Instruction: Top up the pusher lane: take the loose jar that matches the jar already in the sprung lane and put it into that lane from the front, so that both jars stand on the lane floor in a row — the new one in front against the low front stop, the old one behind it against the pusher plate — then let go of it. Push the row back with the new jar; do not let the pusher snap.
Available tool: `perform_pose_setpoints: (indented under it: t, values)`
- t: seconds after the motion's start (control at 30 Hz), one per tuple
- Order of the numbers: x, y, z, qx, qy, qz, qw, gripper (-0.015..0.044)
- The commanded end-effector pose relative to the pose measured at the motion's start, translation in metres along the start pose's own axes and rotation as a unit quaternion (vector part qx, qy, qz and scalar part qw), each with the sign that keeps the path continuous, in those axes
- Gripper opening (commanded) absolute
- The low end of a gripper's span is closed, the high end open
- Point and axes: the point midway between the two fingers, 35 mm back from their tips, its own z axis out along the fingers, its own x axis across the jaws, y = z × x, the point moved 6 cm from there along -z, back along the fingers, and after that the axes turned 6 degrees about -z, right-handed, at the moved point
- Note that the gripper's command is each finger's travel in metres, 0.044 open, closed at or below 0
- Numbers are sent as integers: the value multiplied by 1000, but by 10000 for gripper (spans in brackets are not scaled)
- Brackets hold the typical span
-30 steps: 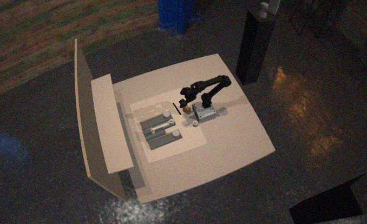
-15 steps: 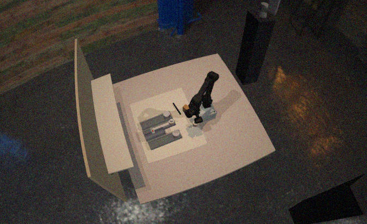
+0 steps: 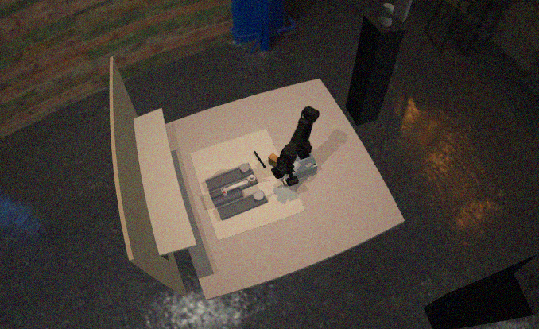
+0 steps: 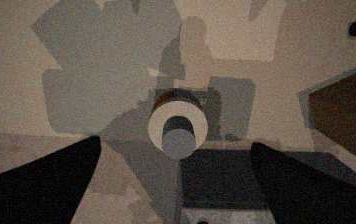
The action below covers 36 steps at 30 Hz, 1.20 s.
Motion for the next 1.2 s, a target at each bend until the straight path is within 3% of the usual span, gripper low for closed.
perform_pose_setpoints:
  t: [0.0, 0.83, 1.17]
  values:
    - [-1, -3, 14, 7, -2, 2, 1000, 440]
    - [-1, -3, 45, 7, -2, 2, 1000, 440]
    - [-1, -3, 45, 7, -2, 2, 1000, 197]
